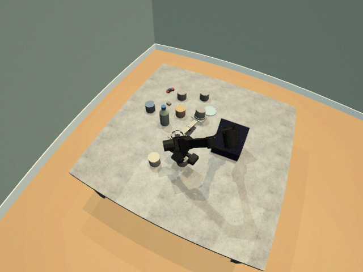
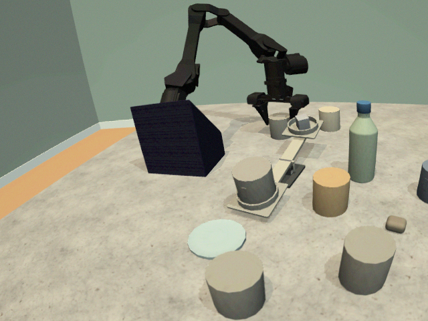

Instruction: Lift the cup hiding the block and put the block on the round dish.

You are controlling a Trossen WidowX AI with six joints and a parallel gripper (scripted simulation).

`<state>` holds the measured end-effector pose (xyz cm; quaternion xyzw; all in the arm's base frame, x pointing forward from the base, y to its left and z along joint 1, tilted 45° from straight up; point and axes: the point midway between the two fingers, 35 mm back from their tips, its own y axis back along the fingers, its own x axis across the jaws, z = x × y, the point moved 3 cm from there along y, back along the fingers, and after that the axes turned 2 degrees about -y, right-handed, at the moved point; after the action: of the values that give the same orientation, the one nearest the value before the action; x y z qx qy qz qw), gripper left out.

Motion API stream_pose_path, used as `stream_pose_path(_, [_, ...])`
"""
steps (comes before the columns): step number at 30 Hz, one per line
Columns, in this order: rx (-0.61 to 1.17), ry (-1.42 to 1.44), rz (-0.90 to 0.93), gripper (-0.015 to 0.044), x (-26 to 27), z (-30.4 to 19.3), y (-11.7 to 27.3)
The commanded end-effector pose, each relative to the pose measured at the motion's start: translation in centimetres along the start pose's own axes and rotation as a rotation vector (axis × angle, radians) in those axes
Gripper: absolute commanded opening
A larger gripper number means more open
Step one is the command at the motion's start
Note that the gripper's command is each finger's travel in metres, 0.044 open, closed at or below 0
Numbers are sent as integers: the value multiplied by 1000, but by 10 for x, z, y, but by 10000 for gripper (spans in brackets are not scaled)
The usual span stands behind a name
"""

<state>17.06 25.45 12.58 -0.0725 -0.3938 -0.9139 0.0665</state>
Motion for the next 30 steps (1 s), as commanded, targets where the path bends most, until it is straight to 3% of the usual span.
stream_pose_path(1, [-13,4,-19,440,-3,2,36])
stream_pose_path(7, [-13,2,-20,440,-2,2,48])
stream_pose_path(14, [-11,-115,-90,260,-25,-3,57])
stream_pose_path(30, [-13,-607,-98,260,-49,-18,67])
